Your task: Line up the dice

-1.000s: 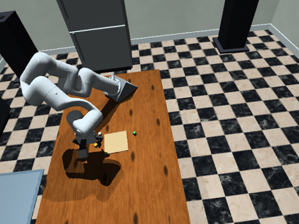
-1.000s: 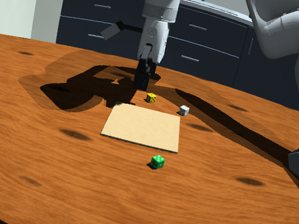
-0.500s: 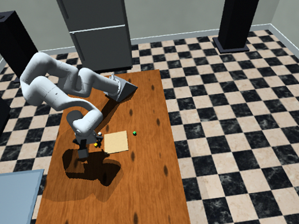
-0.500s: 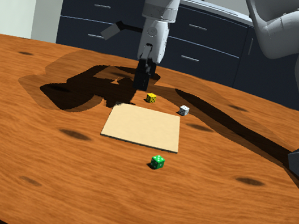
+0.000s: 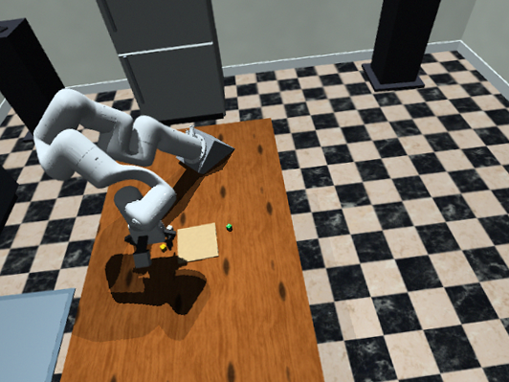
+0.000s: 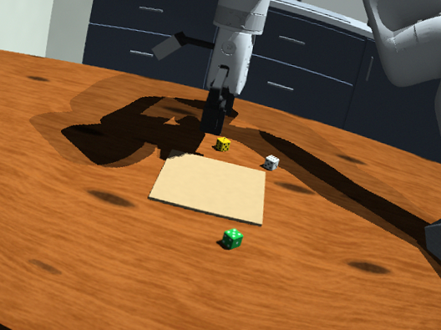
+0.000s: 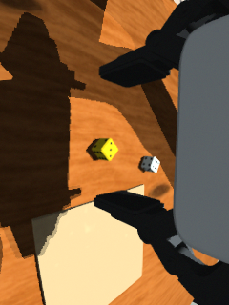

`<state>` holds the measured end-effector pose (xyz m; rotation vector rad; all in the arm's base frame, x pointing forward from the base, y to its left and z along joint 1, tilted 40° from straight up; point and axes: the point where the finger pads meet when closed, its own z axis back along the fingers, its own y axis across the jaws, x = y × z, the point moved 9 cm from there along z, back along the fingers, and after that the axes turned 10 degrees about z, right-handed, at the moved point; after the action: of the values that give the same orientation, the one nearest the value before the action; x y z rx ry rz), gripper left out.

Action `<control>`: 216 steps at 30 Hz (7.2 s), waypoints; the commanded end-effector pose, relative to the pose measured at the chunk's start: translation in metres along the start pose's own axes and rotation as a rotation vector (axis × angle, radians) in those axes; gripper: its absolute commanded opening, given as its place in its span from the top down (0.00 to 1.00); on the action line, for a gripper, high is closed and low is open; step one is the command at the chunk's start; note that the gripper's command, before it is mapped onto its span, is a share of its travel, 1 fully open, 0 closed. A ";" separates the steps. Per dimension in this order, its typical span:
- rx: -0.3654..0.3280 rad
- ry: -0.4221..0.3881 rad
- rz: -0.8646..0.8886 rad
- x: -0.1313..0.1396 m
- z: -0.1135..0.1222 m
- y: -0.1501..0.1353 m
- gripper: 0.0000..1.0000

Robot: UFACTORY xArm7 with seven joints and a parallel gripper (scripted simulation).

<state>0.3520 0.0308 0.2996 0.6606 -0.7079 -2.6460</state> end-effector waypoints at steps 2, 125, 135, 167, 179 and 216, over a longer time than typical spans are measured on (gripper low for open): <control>0.000 0.003 0.001 0.012 0.001 -0.006 0.00; 0.000 0.003 0.001 0.004 0.001 -0.240 0.00; 0.000 0.003 0.001 0.004 0.001 -0.240 0.00; 0.000 0.003 0.001 0.005 0.114 -0.240 0.00; 0.000 0.004 -0.014 0.004 0.115 -0.235 0.00; 0.001 0.002 -0.773 0.020 0.102 -0.013 0.00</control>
<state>0.2807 0.0726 0.3627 1.1124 -0.5213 -3.3228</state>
